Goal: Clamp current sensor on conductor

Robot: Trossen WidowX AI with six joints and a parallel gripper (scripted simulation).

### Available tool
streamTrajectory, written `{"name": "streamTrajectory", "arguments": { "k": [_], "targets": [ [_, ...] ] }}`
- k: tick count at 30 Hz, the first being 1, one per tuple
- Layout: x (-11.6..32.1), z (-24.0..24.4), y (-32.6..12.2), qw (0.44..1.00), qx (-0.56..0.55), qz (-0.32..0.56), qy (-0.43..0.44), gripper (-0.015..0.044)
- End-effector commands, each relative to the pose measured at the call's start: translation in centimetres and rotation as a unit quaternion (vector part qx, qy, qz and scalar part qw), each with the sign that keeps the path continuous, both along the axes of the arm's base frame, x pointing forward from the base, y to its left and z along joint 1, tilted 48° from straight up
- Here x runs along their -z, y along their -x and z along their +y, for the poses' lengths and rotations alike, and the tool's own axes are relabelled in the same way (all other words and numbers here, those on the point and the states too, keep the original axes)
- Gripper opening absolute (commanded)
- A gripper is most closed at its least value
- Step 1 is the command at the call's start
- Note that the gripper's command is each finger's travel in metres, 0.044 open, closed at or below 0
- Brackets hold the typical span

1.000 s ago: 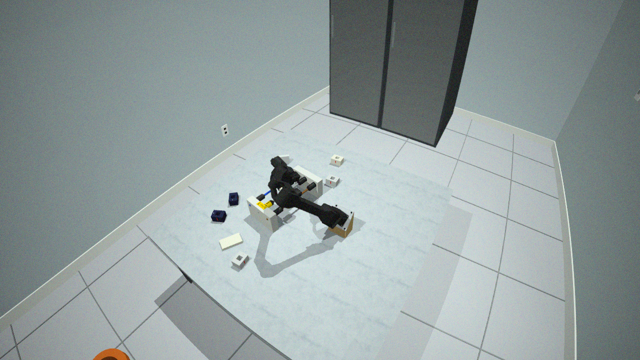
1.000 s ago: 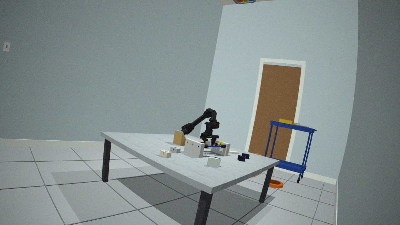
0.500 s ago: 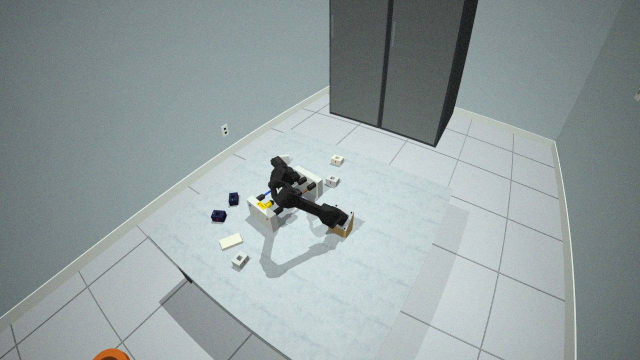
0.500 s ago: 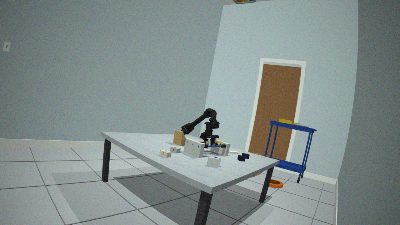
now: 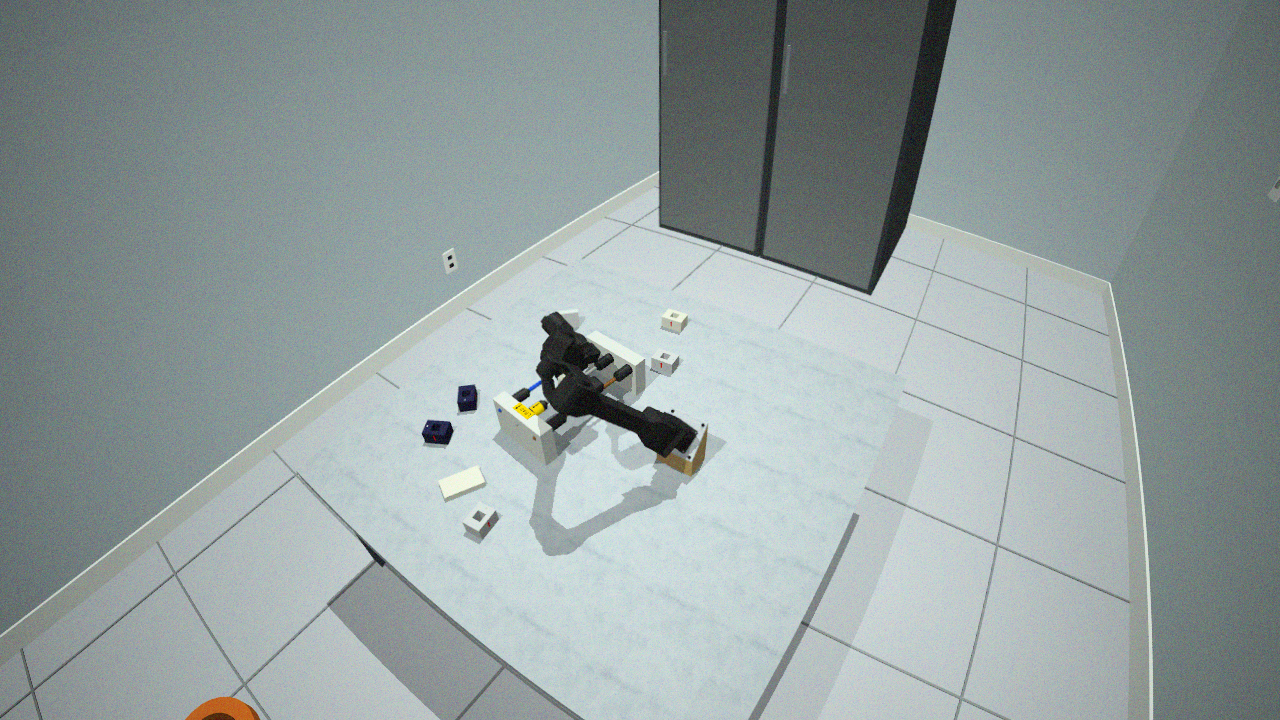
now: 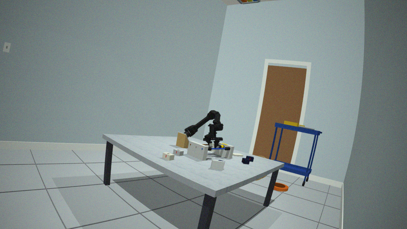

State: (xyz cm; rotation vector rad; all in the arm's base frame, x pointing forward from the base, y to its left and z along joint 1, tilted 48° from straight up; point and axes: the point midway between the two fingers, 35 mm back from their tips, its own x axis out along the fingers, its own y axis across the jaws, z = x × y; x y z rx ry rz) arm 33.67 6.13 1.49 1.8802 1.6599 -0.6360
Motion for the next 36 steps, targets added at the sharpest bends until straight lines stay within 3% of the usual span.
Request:
{"name": "streamTrajectory", "arguments": {
  "k": [1,9,22,32,36],
  "targets": [
    [0.01,-0.01,-0.01,1.000,-0.002,0.002,0.000,0.0000],
    [-0.02,0.00,0.00,0.996,-0.062,0.056,0.001,0.0000],
    [0.31,0.37,0.08,0.996,-0.063,0.059,0.000,0.0000],
    [0.09,0.09,0.06,0.996,-0.062,0.060,0.000,0.0262],
    [0.09,0.09,0.06,0.996,-0.062,0.060,0.000,0.0265]
  ]
}}
